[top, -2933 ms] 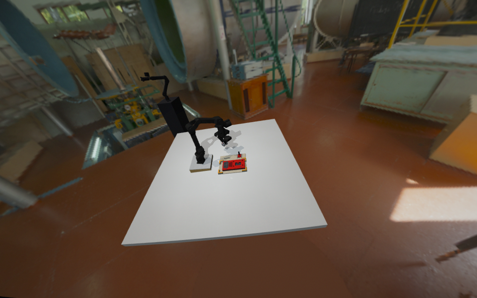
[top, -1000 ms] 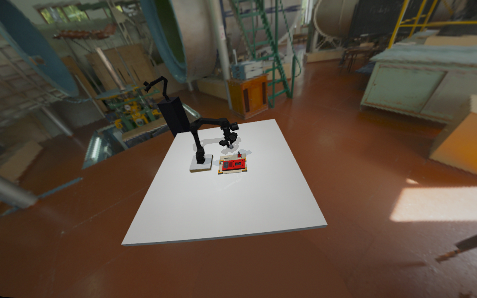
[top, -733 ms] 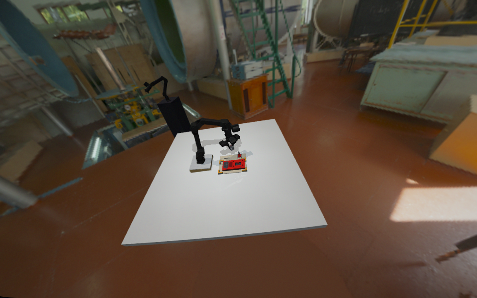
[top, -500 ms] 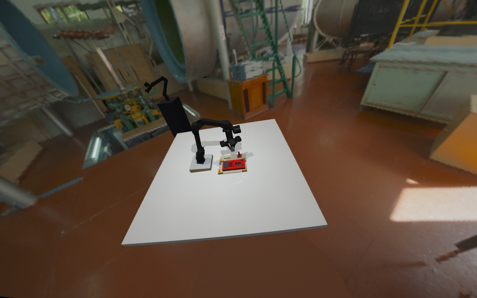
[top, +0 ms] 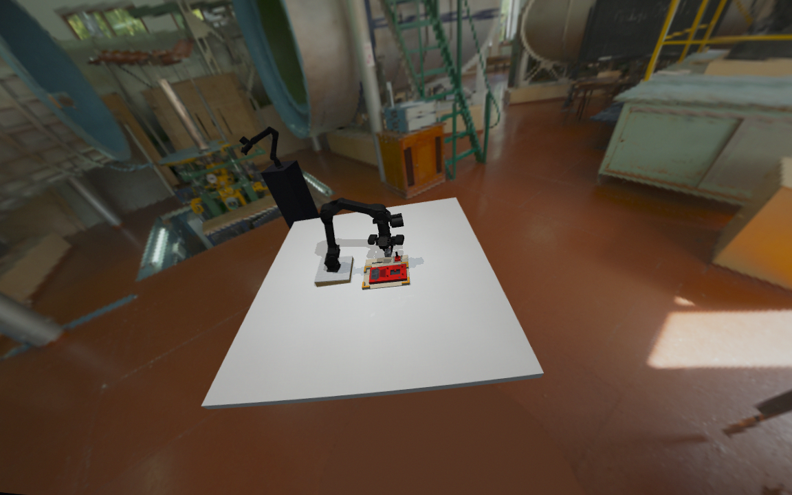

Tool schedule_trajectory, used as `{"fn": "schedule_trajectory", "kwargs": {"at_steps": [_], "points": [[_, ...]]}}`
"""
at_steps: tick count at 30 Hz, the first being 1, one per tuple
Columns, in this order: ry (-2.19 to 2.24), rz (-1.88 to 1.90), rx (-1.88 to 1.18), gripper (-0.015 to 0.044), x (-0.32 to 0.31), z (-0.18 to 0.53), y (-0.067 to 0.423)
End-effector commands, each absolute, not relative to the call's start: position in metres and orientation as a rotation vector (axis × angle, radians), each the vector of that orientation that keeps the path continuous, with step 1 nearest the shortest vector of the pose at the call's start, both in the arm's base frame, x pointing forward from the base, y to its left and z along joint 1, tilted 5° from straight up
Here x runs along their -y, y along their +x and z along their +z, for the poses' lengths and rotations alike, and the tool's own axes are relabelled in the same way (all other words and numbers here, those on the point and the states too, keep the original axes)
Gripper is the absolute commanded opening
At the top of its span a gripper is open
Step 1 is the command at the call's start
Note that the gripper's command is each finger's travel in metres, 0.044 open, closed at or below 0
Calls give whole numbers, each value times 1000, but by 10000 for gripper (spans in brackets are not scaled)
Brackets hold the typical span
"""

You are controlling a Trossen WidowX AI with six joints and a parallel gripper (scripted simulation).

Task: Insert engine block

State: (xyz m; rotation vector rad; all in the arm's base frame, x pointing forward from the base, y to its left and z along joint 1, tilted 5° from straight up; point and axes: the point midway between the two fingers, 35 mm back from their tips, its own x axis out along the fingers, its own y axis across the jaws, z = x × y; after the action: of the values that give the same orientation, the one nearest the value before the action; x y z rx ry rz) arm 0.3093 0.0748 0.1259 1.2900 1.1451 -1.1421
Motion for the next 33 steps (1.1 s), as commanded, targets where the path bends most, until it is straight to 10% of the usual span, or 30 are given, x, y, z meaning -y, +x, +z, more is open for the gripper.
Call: {"fn": "schedule_trajectory", "kwargs": {"at_steps": [1,33], "points": [[1403,-1234,-1079,0,-68,125,316],[2182,-1947,-307,0,5,103,352]]}}
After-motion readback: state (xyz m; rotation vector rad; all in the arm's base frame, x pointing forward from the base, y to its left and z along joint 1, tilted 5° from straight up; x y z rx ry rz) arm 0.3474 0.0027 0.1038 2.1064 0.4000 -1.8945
